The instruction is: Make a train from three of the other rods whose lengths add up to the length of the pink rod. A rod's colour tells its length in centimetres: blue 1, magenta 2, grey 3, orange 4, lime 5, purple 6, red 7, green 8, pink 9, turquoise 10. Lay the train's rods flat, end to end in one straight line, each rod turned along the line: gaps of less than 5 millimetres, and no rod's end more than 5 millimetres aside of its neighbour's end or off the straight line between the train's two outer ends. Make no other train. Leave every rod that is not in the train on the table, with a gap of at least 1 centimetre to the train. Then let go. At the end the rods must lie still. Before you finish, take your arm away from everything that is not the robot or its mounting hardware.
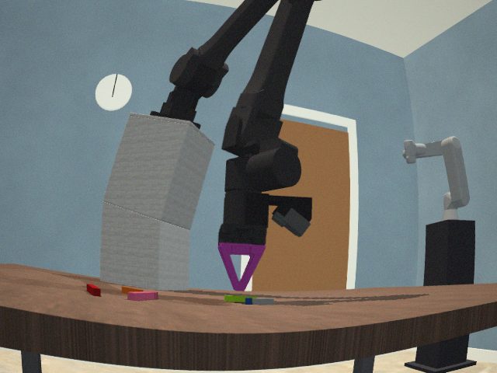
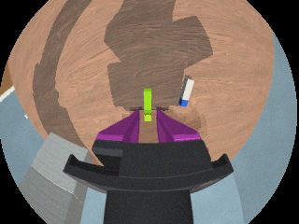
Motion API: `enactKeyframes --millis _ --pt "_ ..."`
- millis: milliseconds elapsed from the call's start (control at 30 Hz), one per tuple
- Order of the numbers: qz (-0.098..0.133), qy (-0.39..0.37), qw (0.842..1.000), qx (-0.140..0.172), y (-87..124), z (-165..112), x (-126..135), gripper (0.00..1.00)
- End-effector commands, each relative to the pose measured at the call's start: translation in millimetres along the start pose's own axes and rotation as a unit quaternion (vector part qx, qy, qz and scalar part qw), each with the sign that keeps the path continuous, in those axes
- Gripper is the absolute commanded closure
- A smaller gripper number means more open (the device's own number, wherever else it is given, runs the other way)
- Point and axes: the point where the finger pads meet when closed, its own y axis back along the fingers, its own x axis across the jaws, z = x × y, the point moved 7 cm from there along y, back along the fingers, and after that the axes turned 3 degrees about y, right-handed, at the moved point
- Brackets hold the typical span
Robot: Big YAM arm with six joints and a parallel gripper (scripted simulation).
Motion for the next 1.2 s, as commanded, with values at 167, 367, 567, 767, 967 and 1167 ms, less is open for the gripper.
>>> enactKeyframes --millis 167,367,567,767,967,1167 --pt "0.0 0.001 1.0 -0.001 -2.1 -5.0 2.5 0.76" --pt "0.0 0.001 1.0 -0.001 -2.1 -5.0 2.5 0.76" --pt "0.0 0.001 1.0 -0.001 -2.1 -5.0 2.5 0.76" --pt "0.0 0.001 1.0 -0.001 -2.1 -5.0 2.5 0.76" --pt "0.001 0.0 1.0 0.0 -1.6 -6.9 4.2 0.76" --pt "0.003 0.001 1.0 0.001 -1.3 -7.5 6.8 0.76"
